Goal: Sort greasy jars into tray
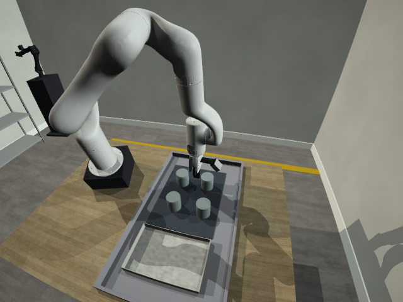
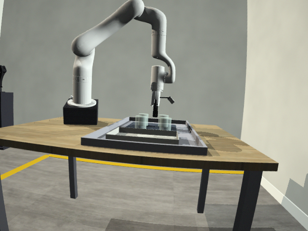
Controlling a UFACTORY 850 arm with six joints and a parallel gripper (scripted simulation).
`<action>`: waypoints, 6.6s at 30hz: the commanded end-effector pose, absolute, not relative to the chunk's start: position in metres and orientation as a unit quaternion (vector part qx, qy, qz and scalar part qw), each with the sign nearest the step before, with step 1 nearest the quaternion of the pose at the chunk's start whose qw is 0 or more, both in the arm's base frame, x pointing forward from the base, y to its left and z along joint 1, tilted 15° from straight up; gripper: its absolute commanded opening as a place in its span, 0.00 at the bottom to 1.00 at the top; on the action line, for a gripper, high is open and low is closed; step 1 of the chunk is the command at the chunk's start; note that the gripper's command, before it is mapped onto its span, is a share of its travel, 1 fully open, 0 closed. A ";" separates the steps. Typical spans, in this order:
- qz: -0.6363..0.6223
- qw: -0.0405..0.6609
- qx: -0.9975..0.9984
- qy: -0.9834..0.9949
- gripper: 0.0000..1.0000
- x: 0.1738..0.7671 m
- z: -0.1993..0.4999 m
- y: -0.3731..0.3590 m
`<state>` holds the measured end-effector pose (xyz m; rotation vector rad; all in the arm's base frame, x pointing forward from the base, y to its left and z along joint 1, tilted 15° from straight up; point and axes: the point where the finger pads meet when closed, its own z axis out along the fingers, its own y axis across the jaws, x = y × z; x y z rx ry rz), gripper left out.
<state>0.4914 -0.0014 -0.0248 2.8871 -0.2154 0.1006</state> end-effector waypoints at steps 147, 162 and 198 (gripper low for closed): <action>0.035 0.122 0.989 -0.074 0.00 0.502 -0.018 -0.001; 0.035 0.122 0.989 -0.074 0.00 0.484 -0.025 0.000; 0.035 0.122 0.989 -0.074 0.00 0.484 -0.025 0.000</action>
